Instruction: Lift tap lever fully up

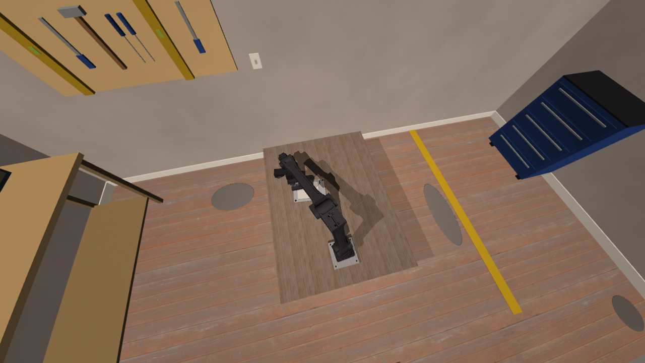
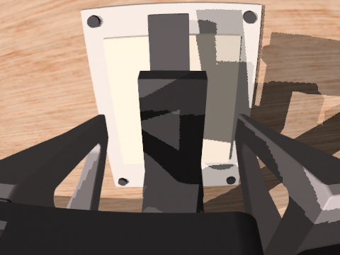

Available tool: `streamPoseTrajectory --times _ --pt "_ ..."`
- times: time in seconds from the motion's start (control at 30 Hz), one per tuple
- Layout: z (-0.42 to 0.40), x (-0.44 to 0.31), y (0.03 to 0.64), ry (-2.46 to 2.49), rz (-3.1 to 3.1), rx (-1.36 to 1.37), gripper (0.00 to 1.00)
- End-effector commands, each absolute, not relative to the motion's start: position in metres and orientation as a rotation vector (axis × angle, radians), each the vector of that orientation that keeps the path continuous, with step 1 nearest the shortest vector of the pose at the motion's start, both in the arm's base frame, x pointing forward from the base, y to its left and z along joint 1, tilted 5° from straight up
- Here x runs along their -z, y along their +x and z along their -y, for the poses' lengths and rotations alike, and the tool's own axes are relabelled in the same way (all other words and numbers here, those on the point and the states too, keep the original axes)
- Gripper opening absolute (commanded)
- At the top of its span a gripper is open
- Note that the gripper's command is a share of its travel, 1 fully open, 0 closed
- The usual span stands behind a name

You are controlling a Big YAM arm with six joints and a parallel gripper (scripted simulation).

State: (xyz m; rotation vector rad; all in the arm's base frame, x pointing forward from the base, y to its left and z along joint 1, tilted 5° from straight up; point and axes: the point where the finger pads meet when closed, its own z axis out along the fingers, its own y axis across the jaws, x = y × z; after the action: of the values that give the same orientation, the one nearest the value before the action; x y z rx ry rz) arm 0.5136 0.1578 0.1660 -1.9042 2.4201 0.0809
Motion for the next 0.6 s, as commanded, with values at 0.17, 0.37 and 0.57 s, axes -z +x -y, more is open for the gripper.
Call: streamPoseTrajectory --times 0.17,0.37,0.57 --pt "-0.163 -0.169 0.521 -1.898 -2.397 -0.060 0.64" --pt "-0.163 -0.160 0.519 -1.905 -2.407 -0.068 0.64" --pt "-0.165 -0.167 0.521 -1.895 -2.393 -0.057 0.64"
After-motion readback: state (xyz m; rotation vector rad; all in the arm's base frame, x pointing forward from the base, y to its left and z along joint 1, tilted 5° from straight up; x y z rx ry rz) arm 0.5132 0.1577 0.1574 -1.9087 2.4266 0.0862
